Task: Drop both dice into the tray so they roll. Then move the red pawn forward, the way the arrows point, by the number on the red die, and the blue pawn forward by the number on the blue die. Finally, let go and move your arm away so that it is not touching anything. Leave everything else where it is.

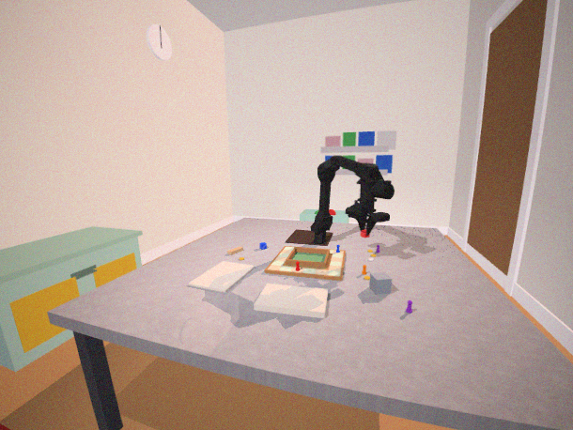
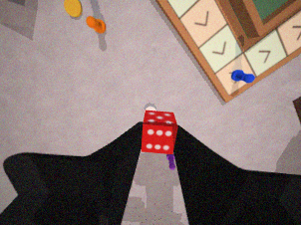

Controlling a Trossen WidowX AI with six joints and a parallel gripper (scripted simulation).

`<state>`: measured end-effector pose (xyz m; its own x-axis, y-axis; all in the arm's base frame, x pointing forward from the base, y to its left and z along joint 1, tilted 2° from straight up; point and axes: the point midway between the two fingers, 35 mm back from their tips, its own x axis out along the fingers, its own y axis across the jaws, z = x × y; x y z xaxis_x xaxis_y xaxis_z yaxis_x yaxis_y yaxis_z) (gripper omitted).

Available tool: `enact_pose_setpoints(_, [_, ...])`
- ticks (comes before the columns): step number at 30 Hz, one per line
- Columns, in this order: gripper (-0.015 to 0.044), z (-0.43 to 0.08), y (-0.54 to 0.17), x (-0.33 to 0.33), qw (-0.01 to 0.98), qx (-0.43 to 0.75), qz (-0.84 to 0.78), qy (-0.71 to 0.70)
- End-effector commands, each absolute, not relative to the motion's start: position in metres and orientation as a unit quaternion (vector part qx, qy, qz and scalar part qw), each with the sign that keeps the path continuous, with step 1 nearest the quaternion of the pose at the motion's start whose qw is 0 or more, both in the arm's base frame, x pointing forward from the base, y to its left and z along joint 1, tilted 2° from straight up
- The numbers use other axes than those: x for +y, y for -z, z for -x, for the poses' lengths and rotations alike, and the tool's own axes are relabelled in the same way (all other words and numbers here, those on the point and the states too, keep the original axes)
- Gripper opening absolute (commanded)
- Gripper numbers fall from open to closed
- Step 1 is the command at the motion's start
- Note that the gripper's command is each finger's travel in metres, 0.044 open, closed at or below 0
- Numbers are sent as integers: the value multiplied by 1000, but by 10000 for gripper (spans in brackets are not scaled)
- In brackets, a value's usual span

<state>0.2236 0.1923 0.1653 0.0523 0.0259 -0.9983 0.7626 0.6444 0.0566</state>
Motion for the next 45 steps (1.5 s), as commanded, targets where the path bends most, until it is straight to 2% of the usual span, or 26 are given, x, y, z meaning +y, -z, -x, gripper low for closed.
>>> enact_pose_setpoints(1, [0, -221, -180, 190, 654, 627, -318, 279])
enact_pose_setpoints(15, [0, -239, -175, 156, 677, 629, -279, 260])
enact_pose_setpoints(45, [0, -272, -147, 23, 719, 678, -115, 103])
